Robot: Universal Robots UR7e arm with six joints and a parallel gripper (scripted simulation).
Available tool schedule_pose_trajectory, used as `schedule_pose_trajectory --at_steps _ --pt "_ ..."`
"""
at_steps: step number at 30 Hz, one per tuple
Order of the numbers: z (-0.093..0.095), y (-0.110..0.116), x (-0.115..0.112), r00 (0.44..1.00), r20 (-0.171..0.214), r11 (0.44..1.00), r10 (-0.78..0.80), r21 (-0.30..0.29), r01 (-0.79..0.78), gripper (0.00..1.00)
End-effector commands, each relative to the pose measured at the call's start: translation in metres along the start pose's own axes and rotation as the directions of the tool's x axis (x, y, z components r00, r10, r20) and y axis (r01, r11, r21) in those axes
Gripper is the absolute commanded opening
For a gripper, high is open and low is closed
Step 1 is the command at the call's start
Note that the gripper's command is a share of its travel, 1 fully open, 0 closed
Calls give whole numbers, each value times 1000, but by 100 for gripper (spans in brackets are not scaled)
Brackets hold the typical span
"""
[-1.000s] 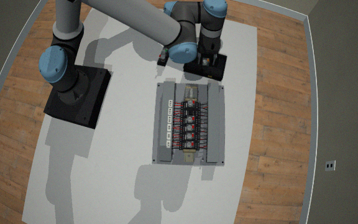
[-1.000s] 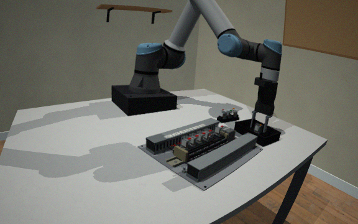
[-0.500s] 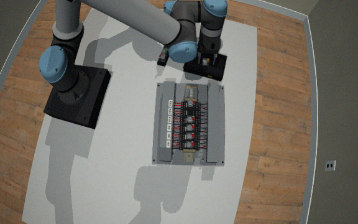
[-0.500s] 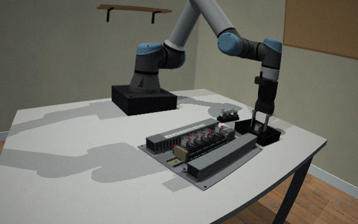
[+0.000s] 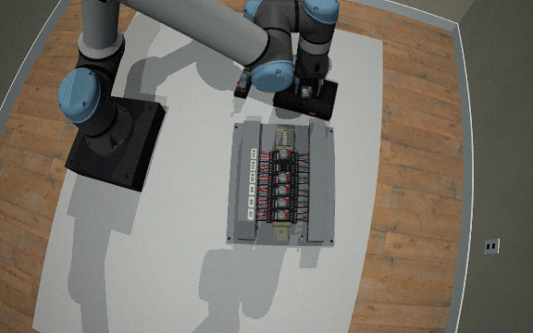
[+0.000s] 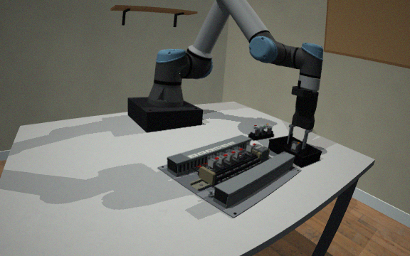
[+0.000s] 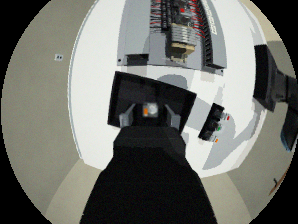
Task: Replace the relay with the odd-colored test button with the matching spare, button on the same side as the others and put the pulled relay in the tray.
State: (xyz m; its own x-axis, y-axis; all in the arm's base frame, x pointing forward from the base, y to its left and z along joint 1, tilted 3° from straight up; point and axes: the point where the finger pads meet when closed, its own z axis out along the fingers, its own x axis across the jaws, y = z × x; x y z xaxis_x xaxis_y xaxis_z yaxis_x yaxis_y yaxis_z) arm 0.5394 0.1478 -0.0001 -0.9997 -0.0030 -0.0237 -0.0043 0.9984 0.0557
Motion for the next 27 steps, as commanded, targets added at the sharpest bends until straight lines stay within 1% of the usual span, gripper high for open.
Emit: schedule_pose_trajectory --at_steps 1,27 --pt "-1 0 0 1000 1 1000 0 0 0 100" --pt "-8 0 0 1000 1 1000 0 0 0 100"
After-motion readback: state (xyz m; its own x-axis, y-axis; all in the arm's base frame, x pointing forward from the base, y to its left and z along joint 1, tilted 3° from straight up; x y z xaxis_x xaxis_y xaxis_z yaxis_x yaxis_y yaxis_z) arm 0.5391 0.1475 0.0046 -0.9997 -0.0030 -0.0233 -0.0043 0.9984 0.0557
